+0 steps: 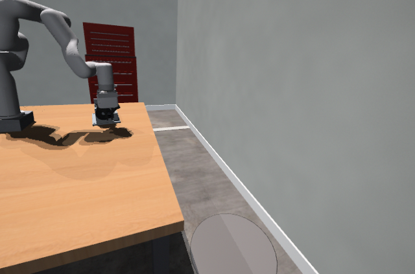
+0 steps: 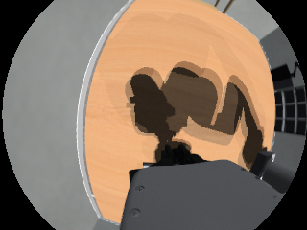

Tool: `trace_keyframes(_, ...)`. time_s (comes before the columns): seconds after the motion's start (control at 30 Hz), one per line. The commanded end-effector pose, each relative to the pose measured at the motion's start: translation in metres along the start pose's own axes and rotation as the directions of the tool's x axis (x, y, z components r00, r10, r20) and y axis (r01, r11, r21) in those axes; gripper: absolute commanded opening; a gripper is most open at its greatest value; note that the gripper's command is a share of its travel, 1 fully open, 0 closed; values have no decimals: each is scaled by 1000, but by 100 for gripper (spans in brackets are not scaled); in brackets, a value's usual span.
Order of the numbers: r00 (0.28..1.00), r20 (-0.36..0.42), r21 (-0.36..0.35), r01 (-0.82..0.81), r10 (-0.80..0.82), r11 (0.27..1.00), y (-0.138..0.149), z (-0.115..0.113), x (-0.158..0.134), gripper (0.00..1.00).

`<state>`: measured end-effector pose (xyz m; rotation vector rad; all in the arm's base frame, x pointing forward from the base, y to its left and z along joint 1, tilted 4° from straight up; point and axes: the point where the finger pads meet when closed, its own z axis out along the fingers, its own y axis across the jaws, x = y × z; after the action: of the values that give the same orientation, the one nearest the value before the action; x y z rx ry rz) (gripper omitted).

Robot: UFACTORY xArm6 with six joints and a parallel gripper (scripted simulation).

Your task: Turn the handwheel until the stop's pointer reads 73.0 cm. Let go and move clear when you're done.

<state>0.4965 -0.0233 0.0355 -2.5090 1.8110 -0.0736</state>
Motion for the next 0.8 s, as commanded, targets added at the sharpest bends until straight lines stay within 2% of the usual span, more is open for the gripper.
trace_keyframes(0.0, 1000, -1, 1, -1, 1, 1000, -1, -3, 1, 6)
trace_keyframes(0.77, 1000, -1, 1, -1, 1, 1000, 0, -17, 1, 6)
